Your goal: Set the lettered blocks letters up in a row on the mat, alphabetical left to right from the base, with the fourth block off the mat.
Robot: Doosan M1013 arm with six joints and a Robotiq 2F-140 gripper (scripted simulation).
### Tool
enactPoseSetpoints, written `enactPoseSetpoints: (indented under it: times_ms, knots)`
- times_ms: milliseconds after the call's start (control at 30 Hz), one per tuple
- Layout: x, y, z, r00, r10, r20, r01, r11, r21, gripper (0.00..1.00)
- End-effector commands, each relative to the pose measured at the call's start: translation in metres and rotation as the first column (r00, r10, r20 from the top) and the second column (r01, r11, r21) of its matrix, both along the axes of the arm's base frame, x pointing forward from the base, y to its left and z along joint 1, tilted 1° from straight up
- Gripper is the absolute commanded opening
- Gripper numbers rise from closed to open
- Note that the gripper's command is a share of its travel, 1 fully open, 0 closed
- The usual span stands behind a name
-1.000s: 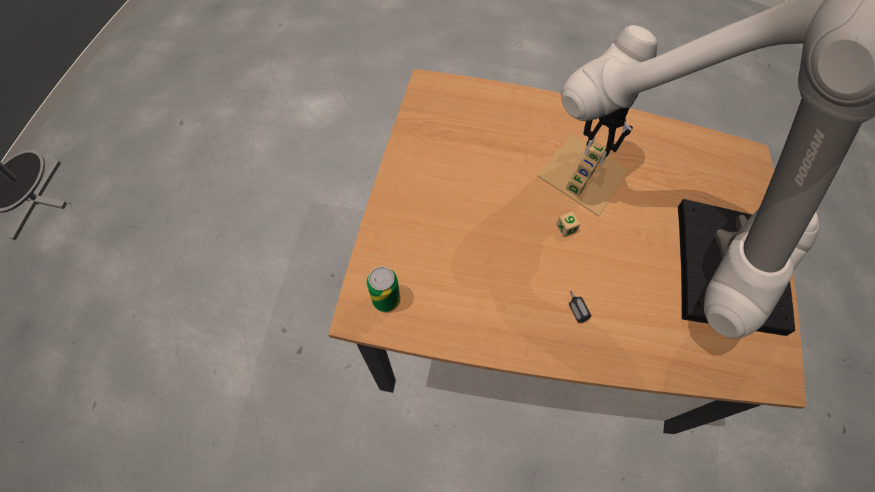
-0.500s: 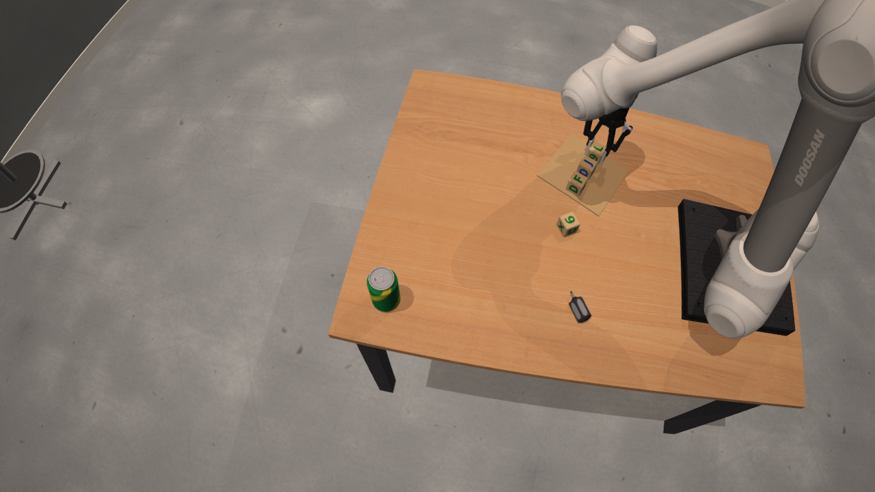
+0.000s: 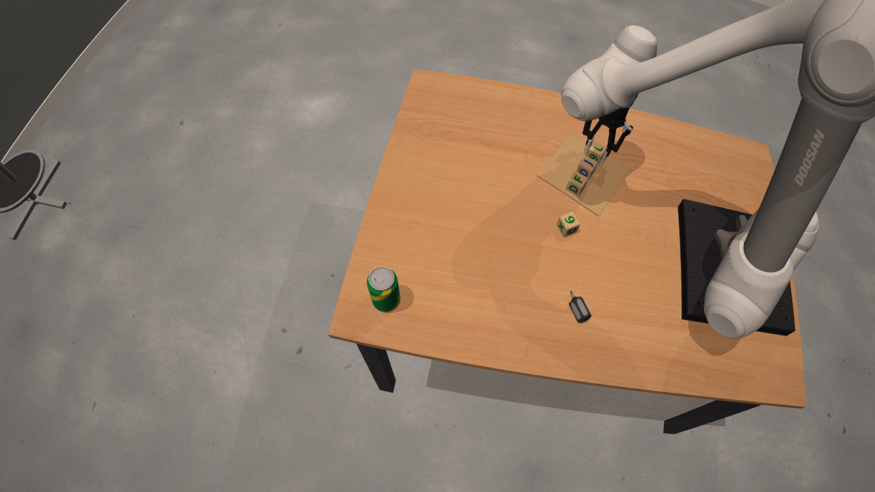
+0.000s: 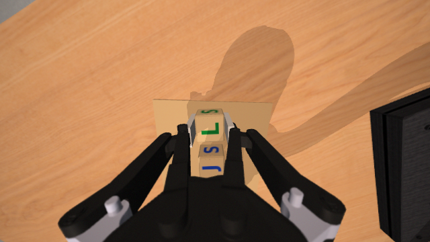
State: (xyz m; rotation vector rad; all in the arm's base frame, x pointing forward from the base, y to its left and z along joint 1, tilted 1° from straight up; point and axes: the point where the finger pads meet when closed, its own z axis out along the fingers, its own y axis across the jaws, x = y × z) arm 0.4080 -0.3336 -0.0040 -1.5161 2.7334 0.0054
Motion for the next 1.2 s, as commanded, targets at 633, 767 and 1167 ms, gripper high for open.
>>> enactPoseSetpoints:
  times_ms: [633,767,1167]
  knots:
    - [0.0,0.0,0.002,1.0,0.0,0.001,0.0,1.0,0.0,0.42]
    - [0.0,0.0,0.005,1.0,0.0,0.001,0.0,1.0,0.0,0.42]
    - [0.0,-0.001,0.06,1.0,0.0,0.001,0.0,1.0,0.0,0.42]
